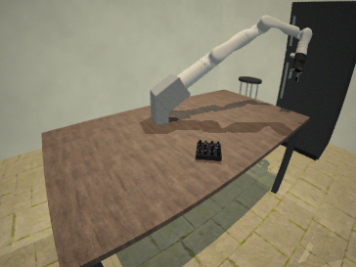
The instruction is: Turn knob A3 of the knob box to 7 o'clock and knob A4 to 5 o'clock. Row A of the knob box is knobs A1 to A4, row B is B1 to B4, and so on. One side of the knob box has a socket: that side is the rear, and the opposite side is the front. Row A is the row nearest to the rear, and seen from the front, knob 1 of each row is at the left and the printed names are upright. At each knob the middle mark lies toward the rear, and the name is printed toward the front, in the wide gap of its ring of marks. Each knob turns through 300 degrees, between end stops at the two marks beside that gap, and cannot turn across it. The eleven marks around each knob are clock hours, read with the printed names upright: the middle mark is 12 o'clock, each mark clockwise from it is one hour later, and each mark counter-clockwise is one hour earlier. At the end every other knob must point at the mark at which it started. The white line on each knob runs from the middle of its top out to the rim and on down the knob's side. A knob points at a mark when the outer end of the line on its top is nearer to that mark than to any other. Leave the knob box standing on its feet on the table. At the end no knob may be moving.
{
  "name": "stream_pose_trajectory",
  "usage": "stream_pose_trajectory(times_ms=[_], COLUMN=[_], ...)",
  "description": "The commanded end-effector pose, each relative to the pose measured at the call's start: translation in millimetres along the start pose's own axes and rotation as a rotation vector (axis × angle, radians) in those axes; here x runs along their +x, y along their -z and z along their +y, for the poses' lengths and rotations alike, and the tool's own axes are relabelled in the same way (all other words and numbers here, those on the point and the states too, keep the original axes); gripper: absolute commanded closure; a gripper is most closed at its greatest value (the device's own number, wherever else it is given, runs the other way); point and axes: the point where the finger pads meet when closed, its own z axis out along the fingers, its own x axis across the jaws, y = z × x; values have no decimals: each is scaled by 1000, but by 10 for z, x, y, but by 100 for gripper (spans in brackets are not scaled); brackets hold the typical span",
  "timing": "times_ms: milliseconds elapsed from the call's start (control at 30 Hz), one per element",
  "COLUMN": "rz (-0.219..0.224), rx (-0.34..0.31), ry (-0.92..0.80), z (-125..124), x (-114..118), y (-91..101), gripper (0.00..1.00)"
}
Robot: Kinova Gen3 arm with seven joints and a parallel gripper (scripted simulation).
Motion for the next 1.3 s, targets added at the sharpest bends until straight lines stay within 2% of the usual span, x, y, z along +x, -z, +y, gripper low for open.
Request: stream_pose_trajectory(times_ms=[0,800,1100,1267], rz=[2,9,29,59], rx=[0,-4,-21,-43], ry=[-1,-9,-51,-112], z=[4,25,116,253], x=[0,-2,-11,-29], y=[13,41,123,245], gripper=[0,0,0,0])
